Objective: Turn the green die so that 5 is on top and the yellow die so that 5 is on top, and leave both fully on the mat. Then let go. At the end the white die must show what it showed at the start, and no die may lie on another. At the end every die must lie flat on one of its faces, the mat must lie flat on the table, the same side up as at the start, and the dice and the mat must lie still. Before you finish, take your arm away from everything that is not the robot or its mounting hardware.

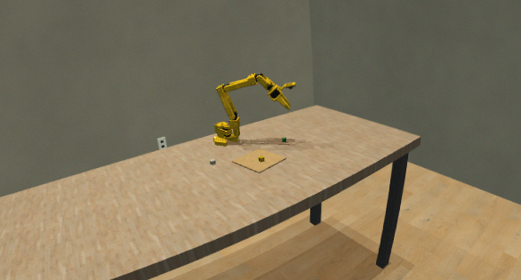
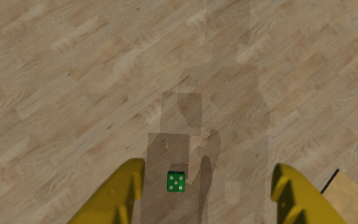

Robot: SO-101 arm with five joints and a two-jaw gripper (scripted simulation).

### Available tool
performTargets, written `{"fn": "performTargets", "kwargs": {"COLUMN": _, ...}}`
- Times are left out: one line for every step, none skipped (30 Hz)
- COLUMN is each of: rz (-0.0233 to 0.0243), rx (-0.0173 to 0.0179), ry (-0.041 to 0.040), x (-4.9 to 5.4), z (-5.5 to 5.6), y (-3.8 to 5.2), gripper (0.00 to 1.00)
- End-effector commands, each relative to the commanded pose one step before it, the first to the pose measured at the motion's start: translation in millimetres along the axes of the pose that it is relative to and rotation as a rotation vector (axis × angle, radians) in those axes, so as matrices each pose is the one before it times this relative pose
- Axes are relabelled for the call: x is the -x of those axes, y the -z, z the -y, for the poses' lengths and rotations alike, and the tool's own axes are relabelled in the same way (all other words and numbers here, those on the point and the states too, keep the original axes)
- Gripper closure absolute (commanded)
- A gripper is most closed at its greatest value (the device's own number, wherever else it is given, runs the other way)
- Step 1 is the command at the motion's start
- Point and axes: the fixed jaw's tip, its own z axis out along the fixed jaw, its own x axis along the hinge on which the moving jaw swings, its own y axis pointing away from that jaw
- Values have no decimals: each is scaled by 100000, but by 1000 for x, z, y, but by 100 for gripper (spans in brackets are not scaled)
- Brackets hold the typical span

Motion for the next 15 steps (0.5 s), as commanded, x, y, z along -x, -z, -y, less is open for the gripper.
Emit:
{"fn": "performTargets", "kwargs": {"rz": -6519, "rx": 808, "ry": 188, "x": 5524, "z": -3650, "y": 10637, "gripper": 75}}
{"fn": "performTargets", "kwargs": {"rz": -1759, "rx": -3, "ry": 3, "x": -1142, "z": -154, "y": 780, "gripper": 75}}
{"fn": "performTargets", "kwargs": {"rz": -1640, "rx": -6, "ry": 0, "x": -1118, "z": -148, "y": 739, "gripper": 75}}
{"fn": "performTargets", "kwargs": {"rz": -1521, "rx": -9, "ry": 4, "x": -1068, "z": -130, "y": 703, "gripper": 75}}
{"fn": "performTargets", "kwargs": {"rz": -1398, "rx": -6, "ry": 5, "x": -1018, "z": -117, "y": 656, "gripper": 75}}
{"fn": "performTargets", "kwargs": {"rz": -1276, "rx": -9, "ry": 2, "x": -956, "z": -105, "y": 603, "gripper": 75}}
{"fn": "performTargets", "kwargs": {"rz": 0, "rx": 0, "ry": 0, "x": 0, "z": 0, "y": 0, "gripper": 75}}
{"fn": "performTargets", "kwargs": {"rz": 0, "rx": 0, "ry": 0, "x": 0, "z": 0, "y": 0, "gripper": 75}}
{"fn": "performTargets", "kwargs": {"rz": -1154, "rx": -8, "ry": 5, "x": -891, "z": -97, "y": 550, "gripper": 75}}
{"fn": "performTargets", "kwargs": {"rz": -1037, "rx": -11, "ry": 3, "x": -813, "z": -84, "y": 498, "gripper": 75}}
{"fn": "performTargets", "kwargs": {"rz": -914, "rx": -8, "ry": 3, "x": -740, "z": -71, "y": 449, "gripper": 75}}
{"fn": "performTargets", "kwargs": {"rz": -801, "rx": -5, "ry": 4, "x": -652, "z": -65, "y": 385, "gripper": 75}}
{"fn": "performTargets", "kwargs": {"rz": -688, "rx": -8, "ry": 1, "x": -570, "z": -52, "y": 340, "gripper": 75}}
{"fn": "performTargets", "kwargs": {"rz": -581, "rx": -5, "ry": 1, "x": -492, "z": -45, "y": 286, "gripper": 75}}
{"fn": "performTargets", "kwargs": {"rz": -481, "rx": -6, "ry": 5, "x": -407, "z": -33, "y": 233, "gripper": 75}}
